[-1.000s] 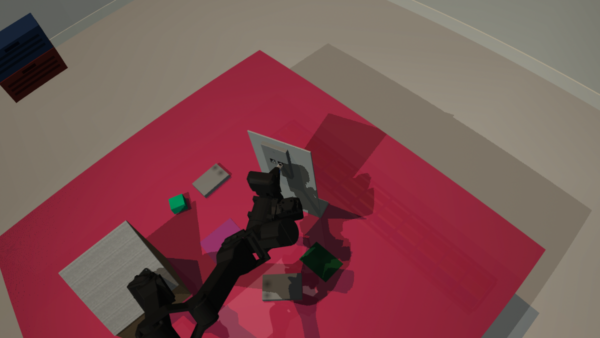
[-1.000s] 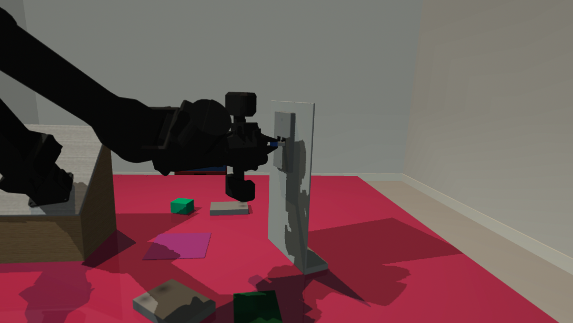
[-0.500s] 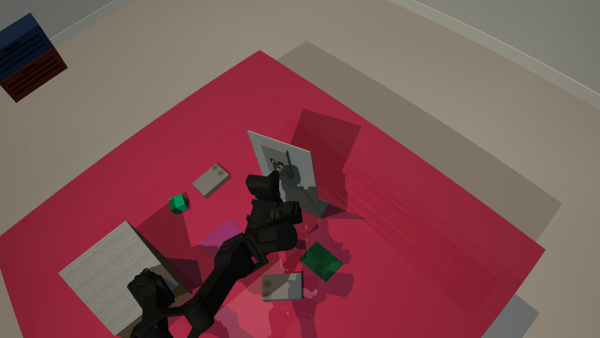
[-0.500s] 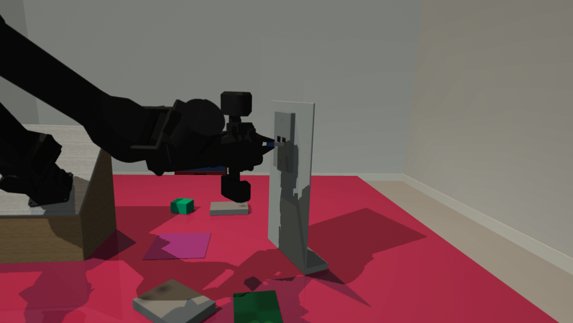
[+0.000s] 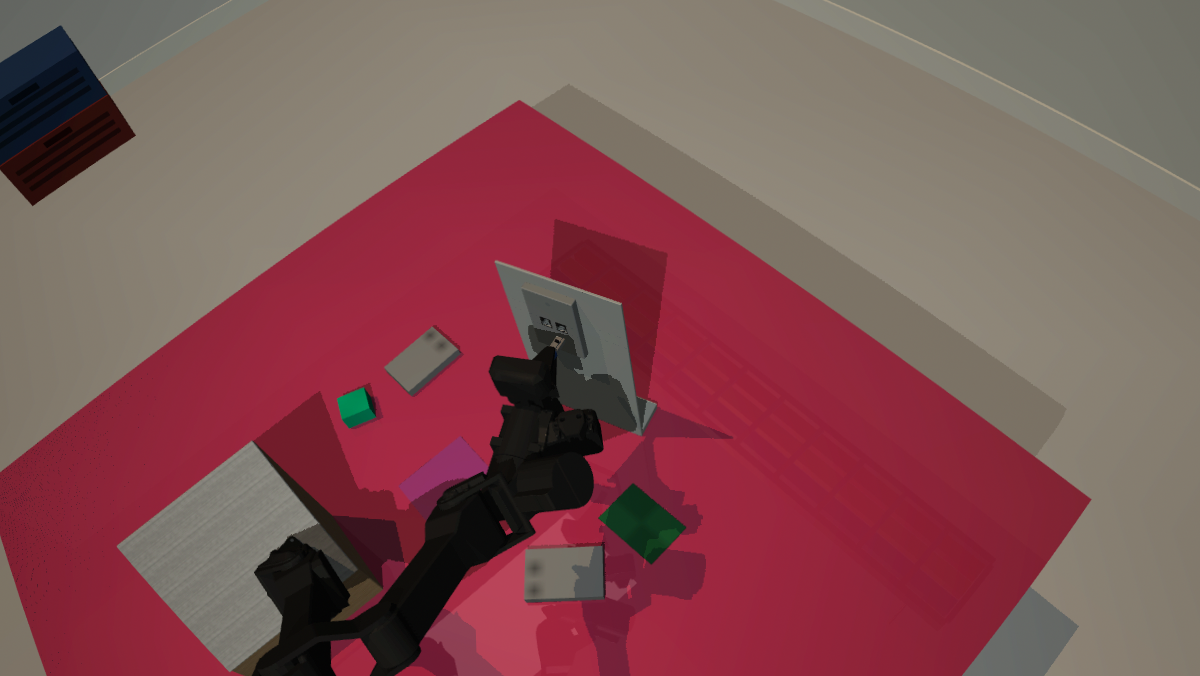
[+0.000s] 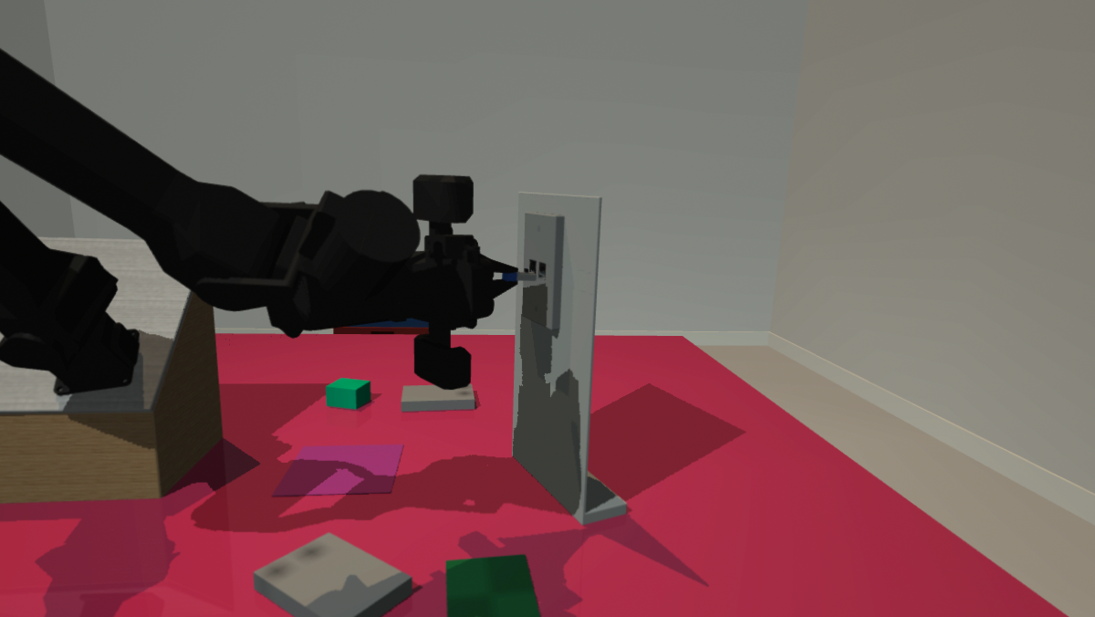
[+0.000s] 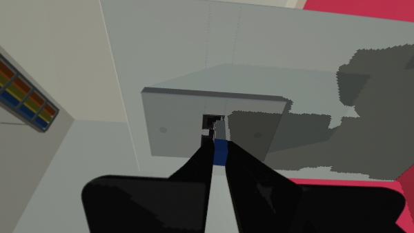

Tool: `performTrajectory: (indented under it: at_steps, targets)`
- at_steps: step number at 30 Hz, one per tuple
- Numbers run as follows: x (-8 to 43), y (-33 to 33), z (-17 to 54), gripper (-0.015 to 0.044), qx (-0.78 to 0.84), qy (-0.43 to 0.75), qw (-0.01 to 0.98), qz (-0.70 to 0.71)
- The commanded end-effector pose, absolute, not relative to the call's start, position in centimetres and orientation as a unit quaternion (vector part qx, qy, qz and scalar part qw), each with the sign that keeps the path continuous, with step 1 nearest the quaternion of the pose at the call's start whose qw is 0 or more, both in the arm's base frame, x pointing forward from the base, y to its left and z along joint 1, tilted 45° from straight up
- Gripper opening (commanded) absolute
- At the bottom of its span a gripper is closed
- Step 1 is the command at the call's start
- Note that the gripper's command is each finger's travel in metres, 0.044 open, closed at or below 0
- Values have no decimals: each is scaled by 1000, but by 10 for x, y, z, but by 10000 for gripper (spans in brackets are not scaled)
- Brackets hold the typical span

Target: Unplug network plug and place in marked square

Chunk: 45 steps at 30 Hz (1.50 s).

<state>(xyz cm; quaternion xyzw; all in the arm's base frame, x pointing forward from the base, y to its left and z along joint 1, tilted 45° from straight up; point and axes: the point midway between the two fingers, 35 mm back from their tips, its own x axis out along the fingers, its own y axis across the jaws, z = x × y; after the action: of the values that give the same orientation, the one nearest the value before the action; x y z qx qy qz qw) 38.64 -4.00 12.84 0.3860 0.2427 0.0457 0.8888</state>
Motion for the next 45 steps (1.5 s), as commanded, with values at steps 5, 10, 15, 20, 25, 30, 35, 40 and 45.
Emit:
performTrajectory:
  at_steps: [5,10,15,20,25,30,35,40,45]
  targets:
    - [381,-41,129,0,385,245,889,48]
    - [378,-41,130,0,385,245,889,48]
    - [376,-42,131,0,385,245,889,48]
    - [373,-43,132,0,385,245,889,48]
    - [371,-44,133,0,385,245,889,47]
    - [368,-45,135,0,385,245,889,47]
    - [366,-45,136,0,385,245,889,47]
    - [363,-46,137,0,385,245,889,47]
    - [361,-47,138,0,385,245,889,47]
